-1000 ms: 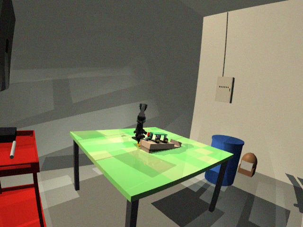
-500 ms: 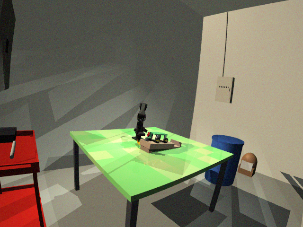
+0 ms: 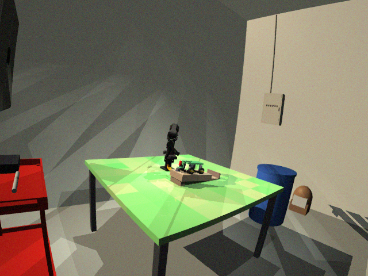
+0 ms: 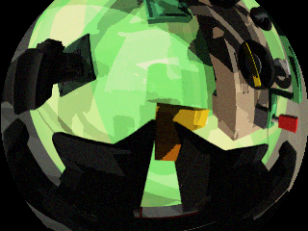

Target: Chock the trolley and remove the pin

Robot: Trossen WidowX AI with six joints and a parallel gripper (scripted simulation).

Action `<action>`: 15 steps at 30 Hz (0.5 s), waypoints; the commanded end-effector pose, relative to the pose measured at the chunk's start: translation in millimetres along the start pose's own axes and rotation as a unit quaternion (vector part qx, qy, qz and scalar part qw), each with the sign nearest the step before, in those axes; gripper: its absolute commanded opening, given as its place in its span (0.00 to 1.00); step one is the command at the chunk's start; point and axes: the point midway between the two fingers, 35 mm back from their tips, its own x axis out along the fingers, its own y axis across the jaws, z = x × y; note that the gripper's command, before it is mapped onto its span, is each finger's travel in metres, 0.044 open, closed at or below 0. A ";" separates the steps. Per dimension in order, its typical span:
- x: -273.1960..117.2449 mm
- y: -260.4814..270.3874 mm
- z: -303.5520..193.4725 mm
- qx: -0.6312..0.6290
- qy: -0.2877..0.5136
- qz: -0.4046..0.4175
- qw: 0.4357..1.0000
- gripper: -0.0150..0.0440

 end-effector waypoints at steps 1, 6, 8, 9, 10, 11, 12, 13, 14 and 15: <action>-14.3 -1.2 -0.3 -0.001 0.001 -0.008 1.000 0.25; -30.4 -1.5 -0.4 -0.001 0.001 -0.008 1.000 0.25; -37.0 -1.8 -0.5 -0.001 0.001 -0.008 1.000 0.25; -40.1 -1.9 -0.5 -0.001 0.001 -0.008 1.000 0.25; -43.7 -2.2 -0.5 -0.001 0.001 -0.008 1.000 0.25; -46.9 -2.4 -0.6 -0.001 0.001 -0.008 1.000 0.25; -49.8 -2.6 -0.6 -0.001 0.001 -0.008 1.000 0.25; -52.7 -2.9 -0.7 -0.001 0.001 -0.008 1.000 0.25; -55.7 -3.2 -0.8 -0.001 0.001 -0.008 1.000 0.25; -58.9 -3.5 -0.8 -0.001 0.001 -0.008 1.000 0.25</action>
